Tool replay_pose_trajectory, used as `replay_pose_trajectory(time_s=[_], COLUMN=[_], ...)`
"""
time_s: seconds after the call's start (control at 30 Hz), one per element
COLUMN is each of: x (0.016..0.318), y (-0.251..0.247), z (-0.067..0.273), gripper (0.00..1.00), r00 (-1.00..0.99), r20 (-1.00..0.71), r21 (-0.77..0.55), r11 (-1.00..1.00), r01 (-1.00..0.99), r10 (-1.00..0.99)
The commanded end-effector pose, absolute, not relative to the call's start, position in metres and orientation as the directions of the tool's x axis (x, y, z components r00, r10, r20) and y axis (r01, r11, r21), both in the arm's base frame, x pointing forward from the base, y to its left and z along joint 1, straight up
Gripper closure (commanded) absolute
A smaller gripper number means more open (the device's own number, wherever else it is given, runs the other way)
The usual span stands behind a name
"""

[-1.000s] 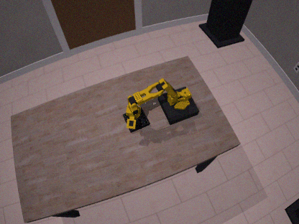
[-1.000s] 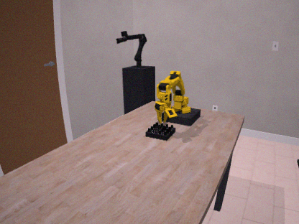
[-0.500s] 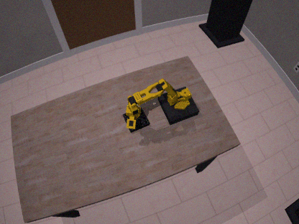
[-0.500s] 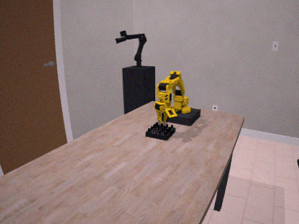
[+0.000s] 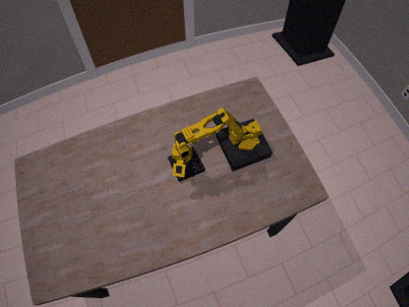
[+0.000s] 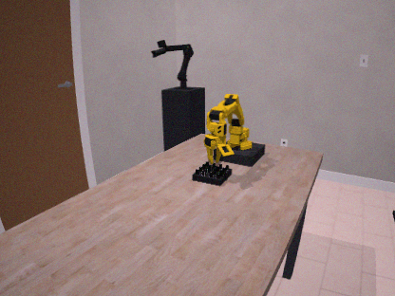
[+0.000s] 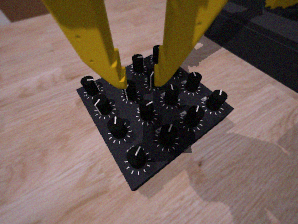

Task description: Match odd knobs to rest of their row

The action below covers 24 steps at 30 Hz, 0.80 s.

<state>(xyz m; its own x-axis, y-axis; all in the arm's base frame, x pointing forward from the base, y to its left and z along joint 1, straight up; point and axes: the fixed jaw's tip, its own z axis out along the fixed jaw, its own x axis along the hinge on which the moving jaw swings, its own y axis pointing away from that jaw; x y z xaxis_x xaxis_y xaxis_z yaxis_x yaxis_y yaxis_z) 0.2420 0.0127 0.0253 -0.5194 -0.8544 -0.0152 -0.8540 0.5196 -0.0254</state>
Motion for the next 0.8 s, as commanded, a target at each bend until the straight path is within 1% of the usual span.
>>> replay_pose_trajectory(time_s=[0.0, 0.33, 0.77], x=[0.2386, 0.2384, 0.2384], y=[0.0119, 0.0119, 0.0119], z=[0.0177, 0.0108, 0.0103], gripper=[0.90, 0.90, 0.90], r00=[-0.529, -0.529, -0.529], r20=[-0.001, -0.001, -0.001], r21=[-0.001, -0.001, -0.001], r11=[0.529, 0.529, 0.529], r01=[-0.848, -0.848, -0.848], r10=[-0.848, -0.848, -0.848])
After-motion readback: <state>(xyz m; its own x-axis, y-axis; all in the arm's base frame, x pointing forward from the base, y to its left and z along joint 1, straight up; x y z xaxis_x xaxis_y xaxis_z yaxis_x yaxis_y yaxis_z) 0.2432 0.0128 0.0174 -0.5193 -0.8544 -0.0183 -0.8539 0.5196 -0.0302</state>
